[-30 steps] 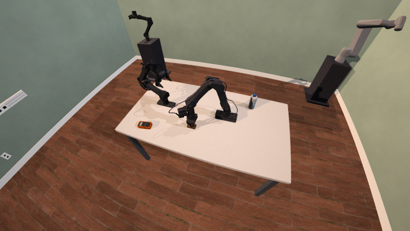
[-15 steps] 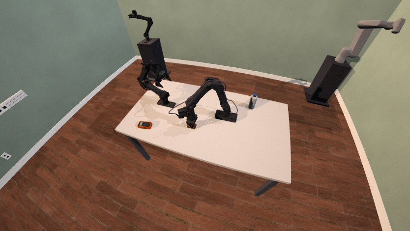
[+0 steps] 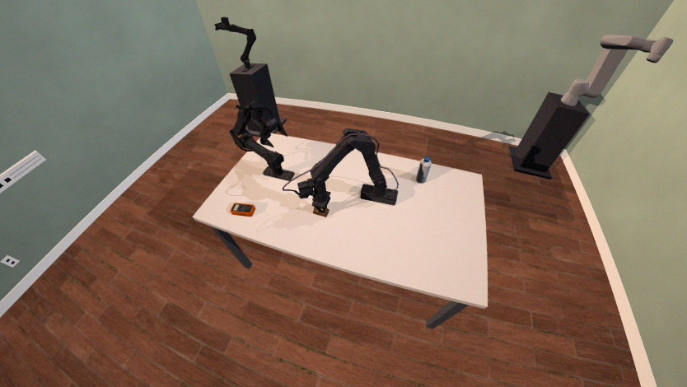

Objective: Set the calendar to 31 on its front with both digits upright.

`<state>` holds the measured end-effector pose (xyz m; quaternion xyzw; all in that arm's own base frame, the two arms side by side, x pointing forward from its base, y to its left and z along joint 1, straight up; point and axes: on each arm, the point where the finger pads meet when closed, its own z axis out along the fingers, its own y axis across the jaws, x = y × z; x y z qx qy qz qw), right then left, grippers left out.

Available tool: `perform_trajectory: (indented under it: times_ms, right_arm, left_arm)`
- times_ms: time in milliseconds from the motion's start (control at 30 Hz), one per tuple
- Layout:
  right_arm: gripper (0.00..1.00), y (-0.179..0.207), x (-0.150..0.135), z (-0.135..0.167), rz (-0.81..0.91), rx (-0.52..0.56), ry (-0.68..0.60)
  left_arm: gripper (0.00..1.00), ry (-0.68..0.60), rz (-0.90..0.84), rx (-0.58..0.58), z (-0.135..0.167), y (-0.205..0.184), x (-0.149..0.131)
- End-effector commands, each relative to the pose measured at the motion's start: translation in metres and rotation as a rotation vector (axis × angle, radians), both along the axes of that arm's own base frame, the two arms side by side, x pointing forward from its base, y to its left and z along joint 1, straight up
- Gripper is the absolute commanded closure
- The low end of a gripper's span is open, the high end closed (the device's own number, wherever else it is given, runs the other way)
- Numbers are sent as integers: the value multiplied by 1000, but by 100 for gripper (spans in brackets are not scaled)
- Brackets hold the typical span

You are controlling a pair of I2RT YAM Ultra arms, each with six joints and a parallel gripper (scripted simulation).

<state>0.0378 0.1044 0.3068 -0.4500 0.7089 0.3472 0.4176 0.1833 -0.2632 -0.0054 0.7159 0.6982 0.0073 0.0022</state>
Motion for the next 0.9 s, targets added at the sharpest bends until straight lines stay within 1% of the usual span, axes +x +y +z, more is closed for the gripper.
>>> perform_trajectory:
  times_ms: [0,100,167,200,300,333,367,400,633,767,800,867]
  right_arm:
    - [0,-6,-1,12,1,45,-6]
    - [0,-6,-1,12,1,45,-6]
    - [0,-6,-1,12,1,45,-6]
    - [0,-6,-1,12,1,45,-6]
    - [0,-6,-1,12,1,45,-6]
    - [0,-6,-1,12,1,45,-6]
    - [0,-6,-1,12,1,45,-6]
    - [0,-6,-1,12,1,45,-6]
    - [0,-6,-1,12,1,45,-6]
    - [0,-6,-1,12,1,45,-6]
    - [0,-5,0,17,-7,68,-8]
    - [0,-5,0,17,-7,68,-8]
  left_arm:
    - [70,9,-10,-13,-1,-2,-2]
    - [74,9,-4,-14,-1,-1,1]
    - [97,9,-4,-14,-1,-1,1]
    - [100,9,-4,-14,-1,-1,1]
    - [100,9,-4,-14,-1,-1,1]
    - [89,9,-4,-14,-1,-1,1]
    - [77,10,-4,-12,5,-1,1]
    - [74,1,-4,-25,12,-4,3]
    - [74,1,-4,-25,55,-3,3]
    - [74,4,-4,-21,58,-1,2]
    - [74,7,-4,-17,58,0,1]
    - [74,7,-4,-17,58,0,1]
